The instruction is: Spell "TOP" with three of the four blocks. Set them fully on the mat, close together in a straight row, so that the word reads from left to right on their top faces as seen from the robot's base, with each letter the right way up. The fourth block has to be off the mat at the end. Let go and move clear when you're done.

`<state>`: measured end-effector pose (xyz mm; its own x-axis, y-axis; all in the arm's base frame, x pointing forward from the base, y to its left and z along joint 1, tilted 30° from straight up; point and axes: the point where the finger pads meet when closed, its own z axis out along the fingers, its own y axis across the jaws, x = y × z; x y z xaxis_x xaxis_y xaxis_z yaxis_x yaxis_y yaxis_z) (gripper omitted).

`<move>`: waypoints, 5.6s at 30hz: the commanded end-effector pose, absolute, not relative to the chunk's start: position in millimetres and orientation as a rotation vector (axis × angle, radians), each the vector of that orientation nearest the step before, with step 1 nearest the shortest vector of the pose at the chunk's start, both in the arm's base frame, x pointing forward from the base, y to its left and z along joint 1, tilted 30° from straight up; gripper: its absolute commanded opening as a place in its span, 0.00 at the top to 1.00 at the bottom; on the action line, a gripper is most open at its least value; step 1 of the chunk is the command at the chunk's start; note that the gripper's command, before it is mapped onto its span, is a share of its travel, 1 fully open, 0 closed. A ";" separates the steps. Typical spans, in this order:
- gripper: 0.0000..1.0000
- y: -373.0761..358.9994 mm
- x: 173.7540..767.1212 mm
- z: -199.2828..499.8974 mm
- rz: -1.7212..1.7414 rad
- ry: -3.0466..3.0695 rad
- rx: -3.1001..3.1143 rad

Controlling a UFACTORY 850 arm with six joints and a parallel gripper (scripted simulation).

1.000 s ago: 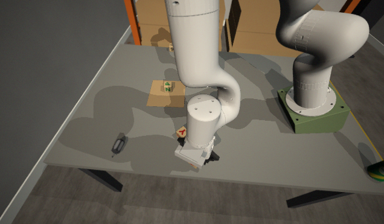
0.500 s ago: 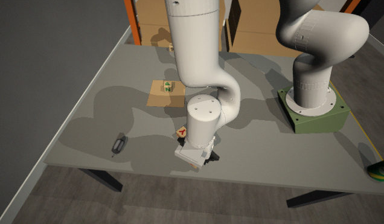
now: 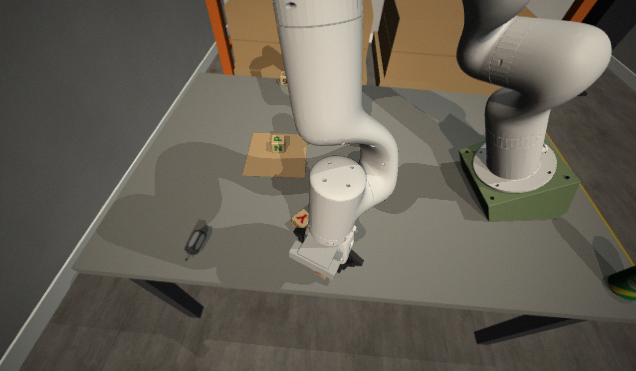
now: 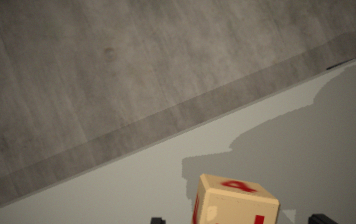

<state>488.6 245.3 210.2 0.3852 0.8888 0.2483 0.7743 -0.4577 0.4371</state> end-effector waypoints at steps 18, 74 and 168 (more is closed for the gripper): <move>0.13 245.8 489.2 211.0 0.666 1.472 2.396; 0.13 247.1 514.9 166.9 0.666 1.472 2.396; 0.56 246.8 508.5 177.7 0.666 1.472 2.396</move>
<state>511.8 246.5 170.5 0.3849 0.8888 0.2486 0.7743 -0.4576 0.4371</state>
